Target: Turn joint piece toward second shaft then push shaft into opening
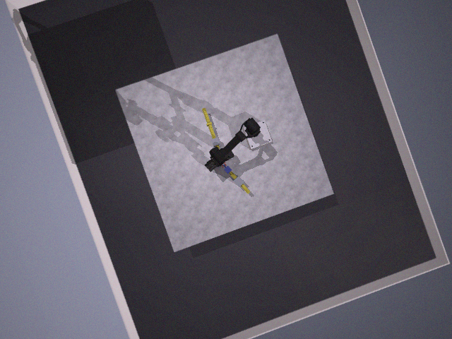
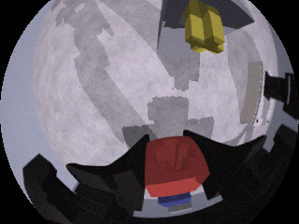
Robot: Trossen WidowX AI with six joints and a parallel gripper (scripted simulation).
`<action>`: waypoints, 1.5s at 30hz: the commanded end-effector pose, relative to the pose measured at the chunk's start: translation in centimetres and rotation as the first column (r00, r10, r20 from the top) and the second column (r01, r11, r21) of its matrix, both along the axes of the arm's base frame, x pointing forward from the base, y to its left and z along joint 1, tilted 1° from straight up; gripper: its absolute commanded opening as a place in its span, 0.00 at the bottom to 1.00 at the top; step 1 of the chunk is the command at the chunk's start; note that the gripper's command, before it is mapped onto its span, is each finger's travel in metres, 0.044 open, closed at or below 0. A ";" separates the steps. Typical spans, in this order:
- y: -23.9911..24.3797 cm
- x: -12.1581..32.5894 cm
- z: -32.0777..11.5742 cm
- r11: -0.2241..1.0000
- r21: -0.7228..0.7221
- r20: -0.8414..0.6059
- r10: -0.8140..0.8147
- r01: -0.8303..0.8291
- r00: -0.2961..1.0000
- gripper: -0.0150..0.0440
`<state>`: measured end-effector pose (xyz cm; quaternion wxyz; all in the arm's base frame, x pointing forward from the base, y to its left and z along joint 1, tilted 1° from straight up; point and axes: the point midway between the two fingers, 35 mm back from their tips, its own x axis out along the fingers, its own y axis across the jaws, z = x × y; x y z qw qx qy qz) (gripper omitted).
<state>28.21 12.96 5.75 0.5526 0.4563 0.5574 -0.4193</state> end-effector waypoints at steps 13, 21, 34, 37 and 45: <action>-0.1 -0.9 -0.3 0.980 0.061 -0.016 -0.187 0.187 0.982 0.25; -0.1 -0.9 -0.3 0.979 0.062 -0.015 -0.193 0.194 0.981 0.25; -0.1 -0.8 -0.3 0.981 0.059 -0.014 -0.182 0.183 0.983 0.34; -0.1 -0.8 -0.3 0.981 0.059 -0.014 -0.182 0.183 0.983 0.48; -0.1 -0.8 -0.3 0.981 0.059 -0.014 -0.182 0.183 0.983 0.73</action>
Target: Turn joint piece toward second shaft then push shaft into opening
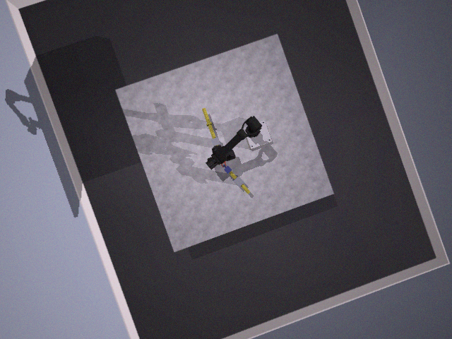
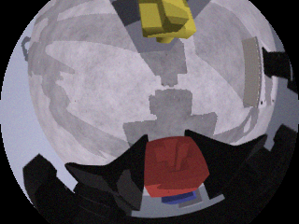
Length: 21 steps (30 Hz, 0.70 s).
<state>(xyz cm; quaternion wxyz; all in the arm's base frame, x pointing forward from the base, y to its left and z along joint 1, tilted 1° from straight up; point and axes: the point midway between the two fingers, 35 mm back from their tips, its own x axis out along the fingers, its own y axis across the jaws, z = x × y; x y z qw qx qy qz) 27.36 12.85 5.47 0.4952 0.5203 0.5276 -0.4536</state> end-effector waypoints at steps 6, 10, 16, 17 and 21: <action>0.0 0.0 0.0 1.000 0.000 0.000 0.001 -0.001 1.000 0.99; 0.0 0.0 0.0 1.000 0.000 0.000 0.001 -0.001 1.000 1.00; 0.0 0.0 0.0 1.000 0.000 0.000 0.001 -0.001 1.000 1.00; 0.0 0.0 0.0 1.000 0.000 0.000 0.001 -0.001 1.000 1.00; 0.0 0.0 0.2 1.000 -0.022 -0.001 0.000 0.000 1.000 1.00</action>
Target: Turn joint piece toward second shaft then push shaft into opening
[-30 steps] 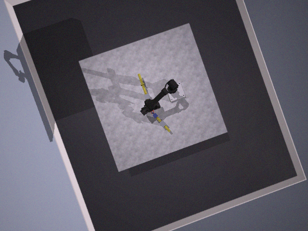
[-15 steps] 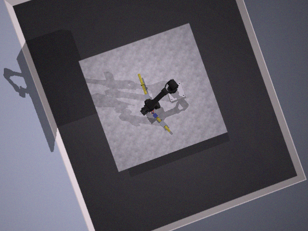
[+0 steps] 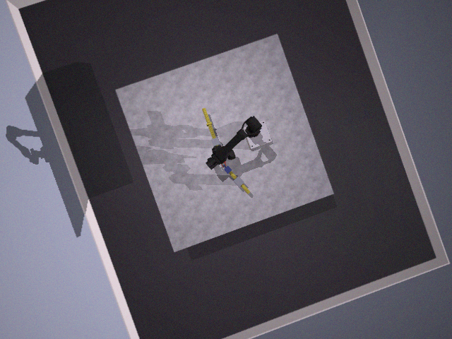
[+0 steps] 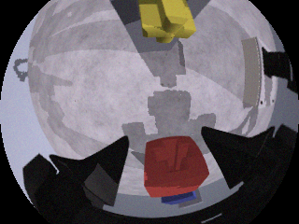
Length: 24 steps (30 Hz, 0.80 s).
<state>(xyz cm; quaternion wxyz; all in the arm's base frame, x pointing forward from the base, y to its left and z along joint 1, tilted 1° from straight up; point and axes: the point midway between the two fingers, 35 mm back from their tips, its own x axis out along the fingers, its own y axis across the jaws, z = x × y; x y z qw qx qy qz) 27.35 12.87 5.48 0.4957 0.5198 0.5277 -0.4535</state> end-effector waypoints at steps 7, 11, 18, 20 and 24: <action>0.2 -0.2 2.2 0.969 -0.247 0.020 -0.004 0.009 1.000 1.00; 0.3 -0.2 2.9 0.957 -0.291 0.037 0.001 0.010 0.999 1.00; 0.4 -0.2 2.7 0.955 -0.295 0.021 -0.005 0.011 1.000 1.00; 0.4 -0.2 2.7 0.955 -0.295 0.020 0.000 0.005 1.000 1.00; 0.4 0.0 3.7 0.952 -0.285 -0.004 0.112 -0.108 0.994 1.00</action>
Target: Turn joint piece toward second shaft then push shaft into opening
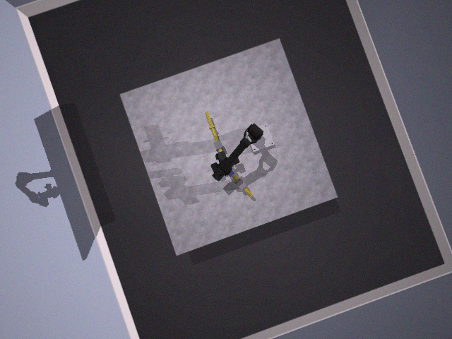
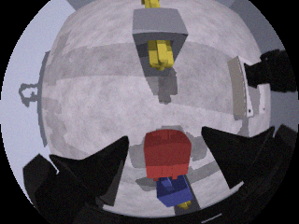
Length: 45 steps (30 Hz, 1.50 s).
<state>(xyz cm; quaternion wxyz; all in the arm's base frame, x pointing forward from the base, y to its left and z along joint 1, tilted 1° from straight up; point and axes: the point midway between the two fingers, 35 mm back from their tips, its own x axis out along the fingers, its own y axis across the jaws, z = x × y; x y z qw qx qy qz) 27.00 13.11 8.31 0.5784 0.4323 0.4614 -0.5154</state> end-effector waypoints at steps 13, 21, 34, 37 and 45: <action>0.2 0.6 4.8 0.870 0.067 -0.070 0.493 -0.488 0.867 1.00; 0.0 0.6 7.3 0.704 0.107 -0.082 0.710 -0.702 0.699 1.00; -0.4 0.0 11.3 0.327 0.153 -0.064 0.945 -0.933 0.321 1.00; -0.6 -0.2 12.2 0.227 0.159 -0.055 0.974 -0.961 0.221 1.00; -0.7 -0.5 13.3 0.108 0.162 -0.045 0.994 -0.981 0.102 1.00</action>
